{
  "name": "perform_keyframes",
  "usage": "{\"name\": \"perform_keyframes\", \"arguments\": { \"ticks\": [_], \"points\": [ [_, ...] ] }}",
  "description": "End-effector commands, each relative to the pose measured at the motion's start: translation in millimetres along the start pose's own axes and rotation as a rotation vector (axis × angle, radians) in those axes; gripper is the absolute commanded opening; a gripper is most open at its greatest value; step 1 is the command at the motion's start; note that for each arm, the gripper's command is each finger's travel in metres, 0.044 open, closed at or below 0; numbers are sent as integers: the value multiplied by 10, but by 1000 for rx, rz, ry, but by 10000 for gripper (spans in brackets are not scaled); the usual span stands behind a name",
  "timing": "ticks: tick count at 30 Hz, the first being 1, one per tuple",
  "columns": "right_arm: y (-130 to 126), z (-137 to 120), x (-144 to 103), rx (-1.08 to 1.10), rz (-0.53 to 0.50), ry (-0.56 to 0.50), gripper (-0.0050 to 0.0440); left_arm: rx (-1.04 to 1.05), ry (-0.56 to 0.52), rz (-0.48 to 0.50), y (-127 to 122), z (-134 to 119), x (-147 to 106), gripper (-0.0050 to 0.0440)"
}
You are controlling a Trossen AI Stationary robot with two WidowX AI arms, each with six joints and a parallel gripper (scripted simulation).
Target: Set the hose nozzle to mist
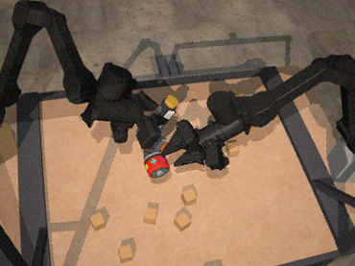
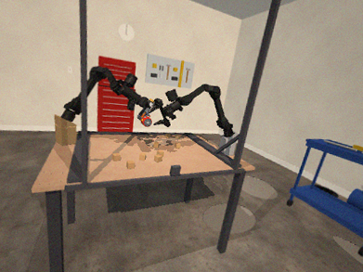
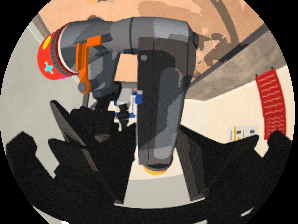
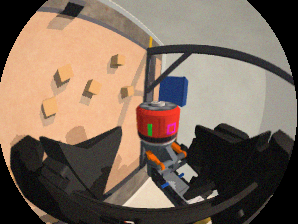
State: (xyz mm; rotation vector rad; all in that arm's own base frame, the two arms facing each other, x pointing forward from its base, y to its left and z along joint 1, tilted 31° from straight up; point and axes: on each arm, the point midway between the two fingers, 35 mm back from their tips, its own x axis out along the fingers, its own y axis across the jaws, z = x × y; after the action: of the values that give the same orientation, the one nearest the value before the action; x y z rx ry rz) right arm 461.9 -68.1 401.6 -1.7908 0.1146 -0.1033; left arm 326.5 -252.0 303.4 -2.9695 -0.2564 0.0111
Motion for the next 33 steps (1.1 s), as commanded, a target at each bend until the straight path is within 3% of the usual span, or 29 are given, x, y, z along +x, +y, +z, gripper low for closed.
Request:
{"name": "perform_keyframes", "arguments": {
  "ticks": [1,33],
  "points": [
    [-176,-39,-178,-3,-40,9,407,-45,19,8,-33,-140,-37,165],
    [-148,-27,-608,-3,-37,4,407,-45,19,8,-33,-140,-37,165]
  ]
}}
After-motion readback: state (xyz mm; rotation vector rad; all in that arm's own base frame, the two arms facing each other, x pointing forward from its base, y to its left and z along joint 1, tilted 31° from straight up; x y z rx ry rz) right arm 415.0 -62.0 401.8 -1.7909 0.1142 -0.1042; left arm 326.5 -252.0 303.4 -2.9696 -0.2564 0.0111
